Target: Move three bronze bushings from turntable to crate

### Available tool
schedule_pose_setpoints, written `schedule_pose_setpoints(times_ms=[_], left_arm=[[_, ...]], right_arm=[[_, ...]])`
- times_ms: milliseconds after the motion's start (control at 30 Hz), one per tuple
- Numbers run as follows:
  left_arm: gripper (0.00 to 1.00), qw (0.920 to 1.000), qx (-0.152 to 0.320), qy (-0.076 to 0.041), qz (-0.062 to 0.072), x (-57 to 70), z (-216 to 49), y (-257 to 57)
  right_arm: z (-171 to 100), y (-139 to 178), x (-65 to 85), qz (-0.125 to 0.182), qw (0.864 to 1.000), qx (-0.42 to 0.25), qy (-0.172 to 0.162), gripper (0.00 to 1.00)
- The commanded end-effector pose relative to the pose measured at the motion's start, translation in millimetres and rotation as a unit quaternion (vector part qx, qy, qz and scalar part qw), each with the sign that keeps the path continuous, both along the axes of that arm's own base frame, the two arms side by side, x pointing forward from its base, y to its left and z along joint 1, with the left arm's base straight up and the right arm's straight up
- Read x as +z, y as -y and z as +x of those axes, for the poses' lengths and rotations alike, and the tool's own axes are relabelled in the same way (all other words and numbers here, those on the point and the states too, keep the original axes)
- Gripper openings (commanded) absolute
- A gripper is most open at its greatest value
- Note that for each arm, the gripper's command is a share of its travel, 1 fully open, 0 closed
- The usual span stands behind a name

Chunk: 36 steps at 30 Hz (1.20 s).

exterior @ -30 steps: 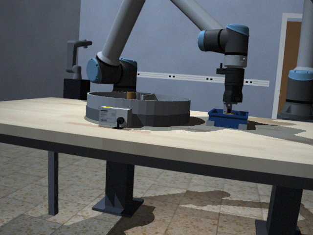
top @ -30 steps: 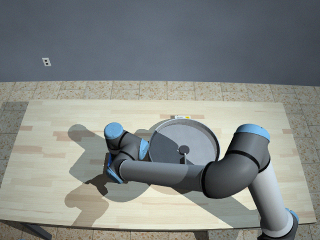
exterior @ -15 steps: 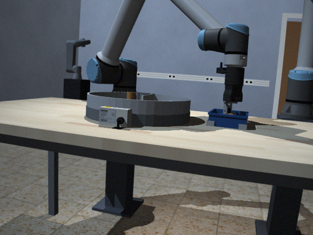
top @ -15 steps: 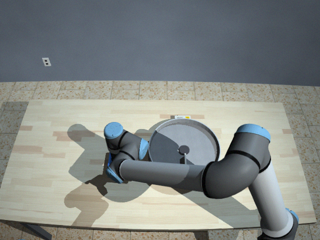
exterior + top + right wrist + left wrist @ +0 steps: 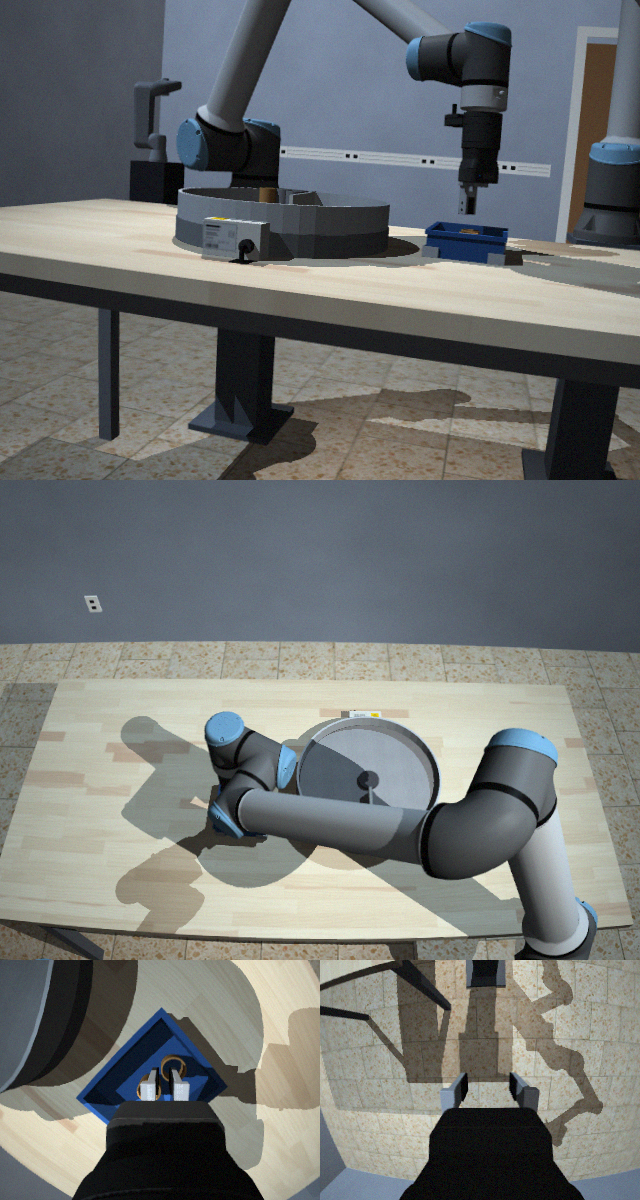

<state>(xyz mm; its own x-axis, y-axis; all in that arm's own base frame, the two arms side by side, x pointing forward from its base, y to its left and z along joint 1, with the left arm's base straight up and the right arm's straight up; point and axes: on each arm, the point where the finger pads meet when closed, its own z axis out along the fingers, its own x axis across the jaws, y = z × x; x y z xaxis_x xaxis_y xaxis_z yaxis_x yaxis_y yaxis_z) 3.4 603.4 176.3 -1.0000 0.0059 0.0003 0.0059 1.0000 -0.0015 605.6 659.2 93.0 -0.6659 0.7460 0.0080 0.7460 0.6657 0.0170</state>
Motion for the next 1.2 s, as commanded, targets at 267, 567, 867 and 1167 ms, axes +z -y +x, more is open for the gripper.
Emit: schedule_pose_setpoints(times_ms=[267,567,867,1167], left_arm=[[1.00,1.0000,0.000,0.000,0.001,0.8,0.2,-0.6],[1.00,1.0000,0.000,0.000,0.001,0.8,0.2,-0.6],[1.00,1.0000,0.000,0.000,0.001,0.8,0.2,-0.6],[1.00,1.0000,0.000,0.000,0.001,0.8,0.2,-0.6]], right_arm=[[0.3,-0.5,42.1,0.001,1.000,0.000,0.000,0.38],[0.3,-0.5,44.1,0.001,1.000,0.000,0.000,0.38],[0.3,-0.5,44.1,0.001,1.000,0.000,0.000,0.38],[0.3,-0.5,44.1,0.001,1.000,0.000,0.000,0.38]])
